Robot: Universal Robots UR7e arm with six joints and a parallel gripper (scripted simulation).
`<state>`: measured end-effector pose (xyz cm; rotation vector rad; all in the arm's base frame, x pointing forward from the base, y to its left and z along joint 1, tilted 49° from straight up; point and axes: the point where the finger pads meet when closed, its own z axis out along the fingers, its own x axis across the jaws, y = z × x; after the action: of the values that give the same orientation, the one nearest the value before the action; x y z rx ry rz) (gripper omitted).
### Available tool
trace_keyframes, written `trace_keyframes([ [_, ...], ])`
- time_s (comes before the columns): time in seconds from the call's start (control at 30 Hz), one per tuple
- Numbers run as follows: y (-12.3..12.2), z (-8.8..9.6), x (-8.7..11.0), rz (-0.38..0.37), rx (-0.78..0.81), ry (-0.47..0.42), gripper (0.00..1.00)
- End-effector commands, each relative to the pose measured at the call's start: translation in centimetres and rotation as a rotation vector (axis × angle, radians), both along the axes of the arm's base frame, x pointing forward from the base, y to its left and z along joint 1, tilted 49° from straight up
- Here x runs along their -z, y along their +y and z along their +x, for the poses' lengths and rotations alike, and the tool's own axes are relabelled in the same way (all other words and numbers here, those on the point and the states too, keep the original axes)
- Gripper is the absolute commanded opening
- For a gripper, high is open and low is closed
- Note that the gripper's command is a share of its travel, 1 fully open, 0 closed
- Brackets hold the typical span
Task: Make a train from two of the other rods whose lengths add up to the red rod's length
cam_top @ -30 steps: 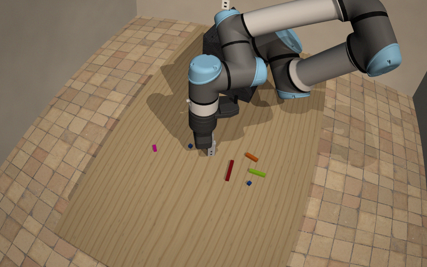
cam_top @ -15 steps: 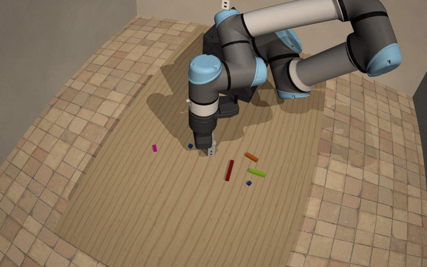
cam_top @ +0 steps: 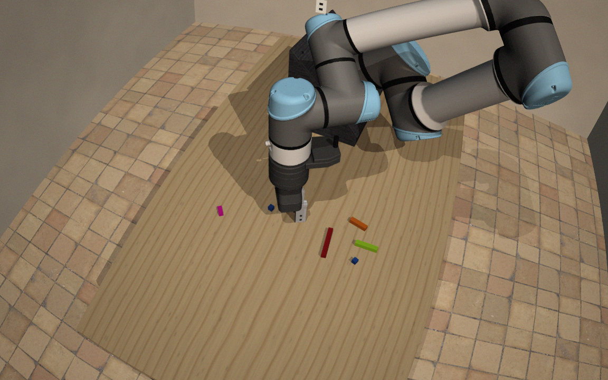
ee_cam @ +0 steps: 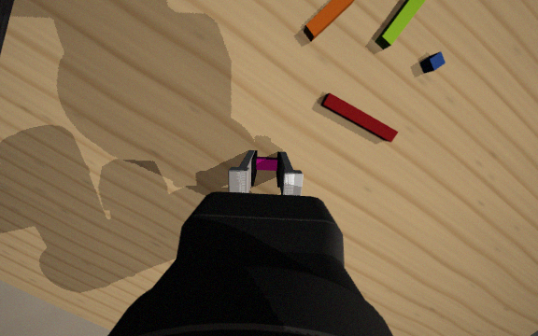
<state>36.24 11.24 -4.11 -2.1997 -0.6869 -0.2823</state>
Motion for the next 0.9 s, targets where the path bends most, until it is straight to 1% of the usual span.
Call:
trace_keyframes([
  [0.0,-0.04,0.03,-0.01,0.000,0.001,-0.001,0.46],
  [0.07,-0.04,0.03,-0.01,0.000,0.001,-0.001,0.46],
  [0.1,-0.04,0.03,-0.01,0.000,0.001,-0.001,0.52],
  [0.17,-0.04,0.03,-0.01,0.000,0.001,-0.001,0.52],
  [0.2,-0.04,0.03,-0.01,0.000,0.001,-0.001,0.58],
  [0.27,-0.04,0.03,-0.01,0.000,0.001,-0.001,0.58],
  [0.3,-0.04,0.03,-0.01,0.000,0.001,-0.001,0.64],
  [0.37,-0.04,0.03,-0.01,0.000,0.001,-0.001,0.64],
  [0.4,-0.04,0.03,-0.01,0.000,0.001,-0.001,0.70],
  [0.87,-0.16,0.04,-0.11,-0.001,0.001,-0.001,0.70],
])
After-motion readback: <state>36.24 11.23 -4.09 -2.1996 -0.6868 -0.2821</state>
